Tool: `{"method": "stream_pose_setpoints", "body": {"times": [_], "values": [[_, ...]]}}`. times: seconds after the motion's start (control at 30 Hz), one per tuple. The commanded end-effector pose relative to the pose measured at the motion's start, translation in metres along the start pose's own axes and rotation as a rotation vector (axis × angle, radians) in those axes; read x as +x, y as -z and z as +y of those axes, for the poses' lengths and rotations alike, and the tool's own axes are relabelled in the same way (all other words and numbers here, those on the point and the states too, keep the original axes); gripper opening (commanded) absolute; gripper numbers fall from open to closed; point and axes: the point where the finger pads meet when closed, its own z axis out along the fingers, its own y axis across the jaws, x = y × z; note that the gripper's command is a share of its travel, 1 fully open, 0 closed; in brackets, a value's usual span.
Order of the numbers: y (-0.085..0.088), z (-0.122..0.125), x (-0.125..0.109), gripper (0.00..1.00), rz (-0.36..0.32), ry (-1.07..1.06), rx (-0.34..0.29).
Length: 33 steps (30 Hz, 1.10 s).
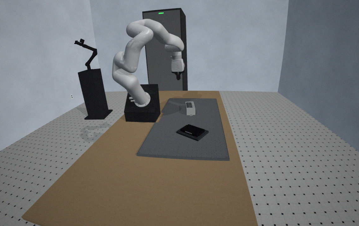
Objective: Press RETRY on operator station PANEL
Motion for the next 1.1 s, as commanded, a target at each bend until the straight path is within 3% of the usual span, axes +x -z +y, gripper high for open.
{"method": "stream_pose_setpoints", "body": {"times": [0.0, 1.07], "values": [[-0.012, 0.016, -0.007, 0.0, -0.002, -0.161, -0.007], [-0.074, 0.067, -0.049, 0.0, -0.029, -0.819, -0.014]]}}
